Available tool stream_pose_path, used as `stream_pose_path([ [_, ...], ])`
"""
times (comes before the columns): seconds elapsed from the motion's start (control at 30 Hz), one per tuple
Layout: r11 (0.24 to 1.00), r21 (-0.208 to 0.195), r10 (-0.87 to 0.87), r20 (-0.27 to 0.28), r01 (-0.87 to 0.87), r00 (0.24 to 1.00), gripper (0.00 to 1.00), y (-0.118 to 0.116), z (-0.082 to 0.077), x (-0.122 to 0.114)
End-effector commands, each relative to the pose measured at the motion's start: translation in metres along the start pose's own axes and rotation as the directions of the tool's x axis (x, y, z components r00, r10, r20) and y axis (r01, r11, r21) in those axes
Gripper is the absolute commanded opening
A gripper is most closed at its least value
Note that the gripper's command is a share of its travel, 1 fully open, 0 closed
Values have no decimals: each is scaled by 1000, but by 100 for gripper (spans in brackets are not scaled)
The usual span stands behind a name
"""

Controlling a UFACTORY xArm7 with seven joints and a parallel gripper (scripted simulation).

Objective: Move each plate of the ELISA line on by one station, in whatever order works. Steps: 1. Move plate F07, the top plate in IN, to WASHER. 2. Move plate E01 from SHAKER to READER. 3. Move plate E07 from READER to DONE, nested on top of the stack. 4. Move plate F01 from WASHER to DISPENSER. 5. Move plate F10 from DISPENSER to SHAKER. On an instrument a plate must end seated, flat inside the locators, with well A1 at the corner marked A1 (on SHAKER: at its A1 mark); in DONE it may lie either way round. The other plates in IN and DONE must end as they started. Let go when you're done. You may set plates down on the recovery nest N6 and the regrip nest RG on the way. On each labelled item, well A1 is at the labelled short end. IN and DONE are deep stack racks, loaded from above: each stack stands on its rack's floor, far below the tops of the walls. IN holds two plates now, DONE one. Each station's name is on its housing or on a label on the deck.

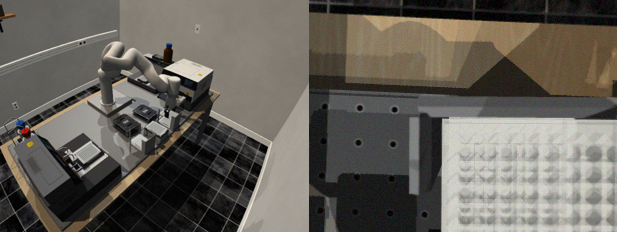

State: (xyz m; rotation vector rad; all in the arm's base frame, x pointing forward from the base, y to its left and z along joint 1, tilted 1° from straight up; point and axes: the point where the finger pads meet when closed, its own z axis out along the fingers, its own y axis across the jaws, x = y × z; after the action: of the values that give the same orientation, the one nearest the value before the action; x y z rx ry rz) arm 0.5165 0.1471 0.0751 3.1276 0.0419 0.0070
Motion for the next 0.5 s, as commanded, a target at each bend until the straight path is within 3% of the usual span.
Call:
stream_pose_path([
  [0.0, 1000, 1, 0, -4, 0, 1000, 0, -1, 0, 1],
  [0.47, 1000, 1, 0, -4, 0, 1000, 0, -1, 9, 1],
])
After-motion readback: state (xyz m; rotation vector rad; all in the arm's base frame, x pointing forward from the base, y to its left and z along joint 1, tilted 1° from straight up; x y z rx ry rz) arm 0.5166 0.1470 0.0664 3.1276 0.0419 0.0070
